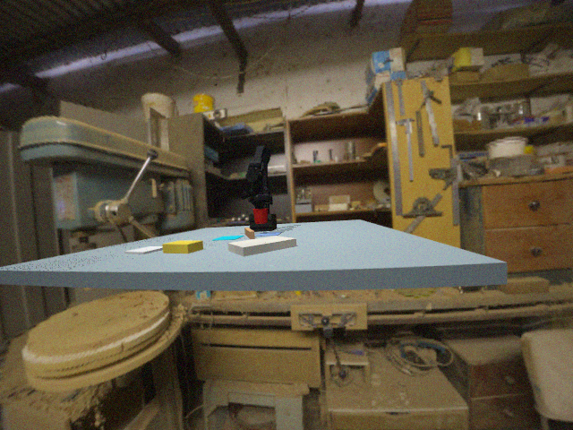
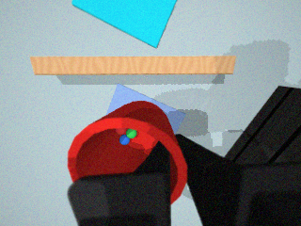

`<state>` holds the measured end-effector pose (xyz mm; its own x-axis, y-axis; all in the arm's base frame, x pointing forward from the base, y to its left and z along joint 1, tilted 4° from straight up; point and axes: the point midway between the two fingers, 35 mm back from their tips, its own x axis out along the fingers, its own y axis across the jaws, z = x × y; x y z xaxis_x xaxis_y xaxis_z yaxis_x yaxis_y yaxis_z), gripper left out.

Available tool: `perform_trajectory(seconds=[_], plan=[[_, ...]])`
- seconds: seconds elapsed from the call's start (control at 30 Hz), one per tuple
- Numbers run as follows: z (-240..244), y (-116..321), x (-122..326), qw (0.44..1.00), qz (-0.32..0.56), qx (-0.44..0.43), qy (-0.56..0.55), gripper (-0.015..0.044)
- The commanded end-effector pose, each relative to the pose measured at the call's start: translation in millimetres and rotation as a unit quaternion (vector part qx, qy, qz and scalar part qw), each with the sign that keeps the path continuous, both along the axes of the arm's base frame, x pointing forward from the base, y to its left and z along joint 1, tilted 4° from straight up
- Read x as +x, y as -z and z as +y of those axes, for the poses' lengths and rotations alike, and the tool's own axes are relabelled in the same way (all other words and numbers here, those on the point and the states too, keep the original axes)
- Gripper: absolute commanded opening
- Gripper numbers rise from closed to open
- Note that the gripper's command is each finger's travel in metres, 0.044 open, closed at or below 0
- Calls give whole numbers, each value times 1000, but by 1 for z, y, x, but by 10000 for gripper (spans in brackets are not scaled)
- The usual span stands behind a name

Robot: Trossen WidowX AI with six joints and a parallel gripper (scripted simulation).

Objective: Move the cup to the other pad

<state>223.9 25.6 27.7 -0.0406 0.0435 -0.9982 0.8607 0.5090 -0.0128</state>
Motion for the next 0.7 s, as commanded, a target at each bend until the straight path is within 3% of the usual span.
perform_trajectory(seconds=[0.0,0.67], plan=[[-8,-1,5,1000,-4,-2,-1,0],[-43,0,23,1000,-5,-3,-1,0]])
